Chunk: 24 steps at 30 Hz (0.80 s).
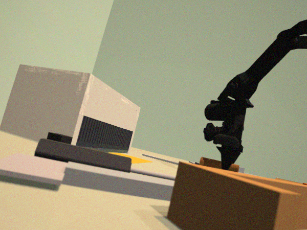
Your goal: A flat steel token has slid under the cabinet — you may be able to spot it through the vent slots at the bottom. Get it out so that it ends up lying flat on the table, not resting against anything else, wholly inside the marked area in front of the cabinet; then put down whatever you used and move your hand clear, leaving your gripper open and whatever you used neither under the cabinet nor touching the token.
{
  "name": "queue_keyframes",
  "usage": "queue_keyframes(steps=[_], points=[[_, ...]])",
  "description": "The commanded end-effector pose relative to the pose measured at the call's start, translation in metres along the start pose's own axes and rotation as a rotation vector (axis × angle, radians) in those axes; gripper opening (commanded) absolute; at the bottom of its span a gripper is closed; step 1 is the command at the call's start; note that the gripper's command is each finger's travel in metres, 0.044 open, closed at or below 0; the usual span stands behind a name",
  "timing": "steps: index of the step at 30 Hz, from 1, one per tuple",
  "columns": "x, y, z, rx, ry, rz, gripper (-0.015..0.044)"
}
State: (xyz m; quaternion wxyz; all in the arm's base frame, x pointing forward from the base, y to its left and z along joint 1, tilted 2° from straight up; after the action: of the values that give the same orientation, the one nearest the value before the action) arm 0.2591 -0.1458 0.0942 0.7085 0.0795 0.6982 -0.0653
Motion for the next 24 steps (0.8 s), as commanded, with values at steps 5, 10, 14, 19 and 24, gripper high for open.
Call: queue_keyframes(steps=[5,10,14,19,24], points=[[-0.001,-0.0006,0.0013,-0.074,-0.005,-0.006,0.0],[-0.001,-0.0005,0.0014,-0.113,-0.004,-0.006,0.0],[-0.001,-0.0005,0.0014,-0.145,-0.004,-0.006,0.0],[-0.0009,-0.0004,0.0014,-0.185,-0.004,-0.006,0.0],[-0.0009,-0.0003,0.0014,-0.224,-0.004,-0.007,0.0]])
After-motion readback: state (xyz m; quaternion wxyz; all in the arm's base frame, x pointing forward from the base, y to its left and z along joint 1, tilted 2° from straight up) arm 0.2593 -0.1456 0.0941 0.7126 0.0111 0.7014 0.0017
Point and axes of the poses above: the point midway between the two fingers, 35 mm back from their tips, its own x axis out along the fingers, its own y axis across the jaws, z = x × y, the point moved 8 cm from there along -x, back along the fingers, and after that the axes turned 11 degrees about x, right-handed, at the moved point
